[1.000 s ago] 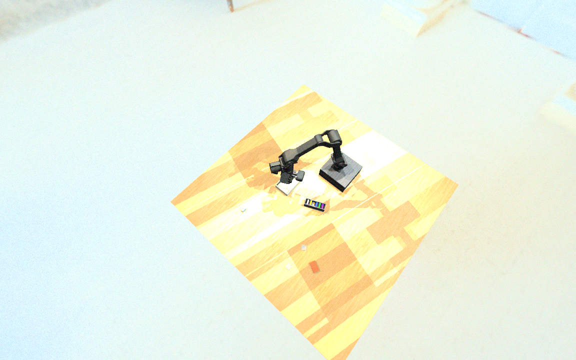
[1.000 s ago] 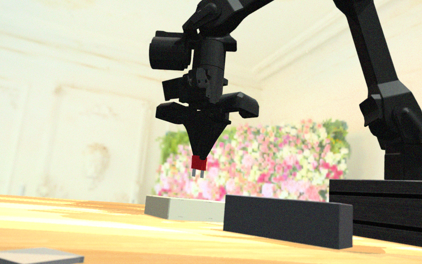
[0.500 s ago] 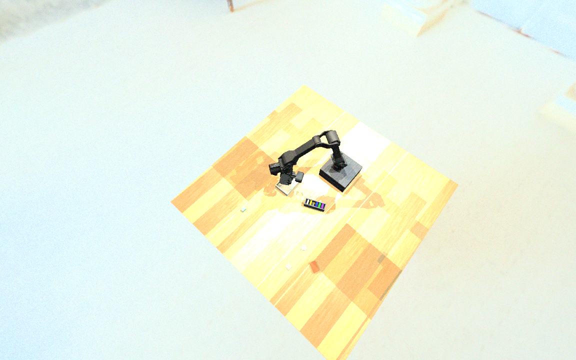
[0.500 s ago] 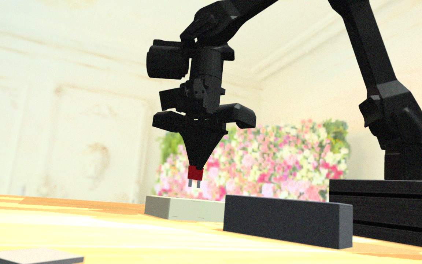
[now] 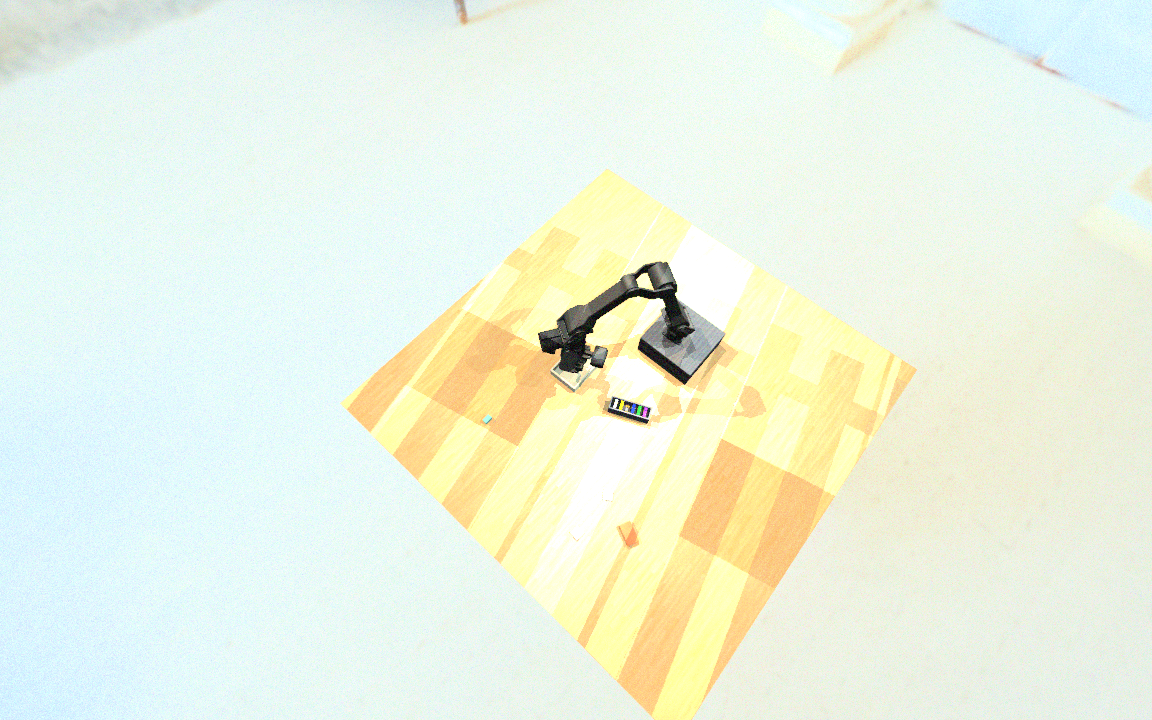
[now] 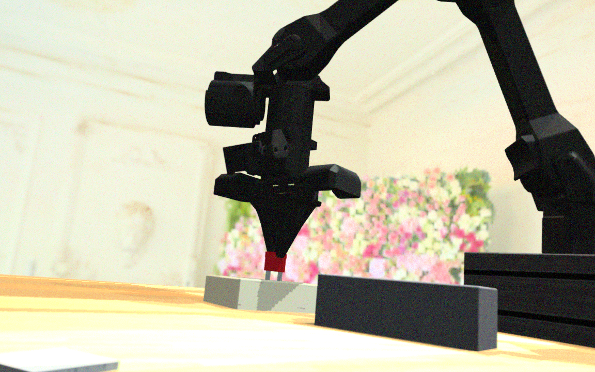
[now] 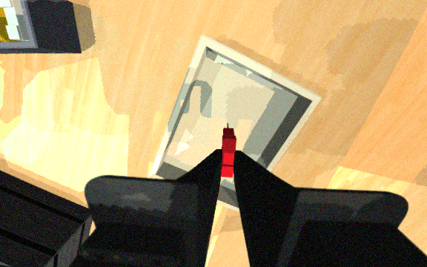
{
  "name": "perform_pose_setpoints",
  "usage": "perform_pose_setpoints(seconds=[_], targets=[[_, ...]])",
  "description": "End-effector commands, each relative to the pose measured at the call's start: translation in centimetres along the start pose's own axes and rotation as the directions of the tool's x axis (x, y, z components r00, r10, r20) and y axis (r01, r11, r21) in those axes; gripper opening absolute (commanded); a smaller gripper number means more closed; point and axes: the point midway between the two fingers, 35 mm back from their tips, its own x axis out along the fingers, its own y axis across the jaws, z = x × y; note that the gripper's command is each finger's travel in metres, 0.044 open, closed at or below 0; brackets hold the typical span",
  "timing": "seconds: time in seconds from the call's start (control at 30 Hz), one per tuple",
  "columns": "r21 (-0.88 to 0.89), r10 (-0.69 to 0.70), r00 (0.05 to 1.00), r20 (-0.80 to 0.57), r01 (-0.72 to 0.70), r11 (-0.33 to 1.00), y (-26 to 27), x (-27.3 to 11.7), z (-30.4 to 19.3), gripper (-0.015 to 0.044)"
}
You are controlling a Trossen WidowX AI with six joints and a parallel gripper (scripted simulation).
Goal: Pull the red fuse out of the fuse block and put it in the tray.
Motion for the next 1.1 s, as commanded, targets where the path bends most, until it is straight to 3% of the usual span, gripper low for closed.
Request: perform_pose_setpoints(seconds=[0.0,0.37,0.5,1.07], targets=[[0.0,-0.001,1.0,0.001,0.001,1.0,0.0,0.0,0.0,0.0052],[0.0,-0.001,1.0,0.0,0.001,1.0,0.0,-0.3,0.0,0.033],[-0.004,0.002,1.0,-0.006,-0.002,1.0,0.1,-3.8,-0.1,0.033],[0.0,0.004,1.0,-0.002,-0.004,1.0,0.1,-3.7,0.0,0.033]])
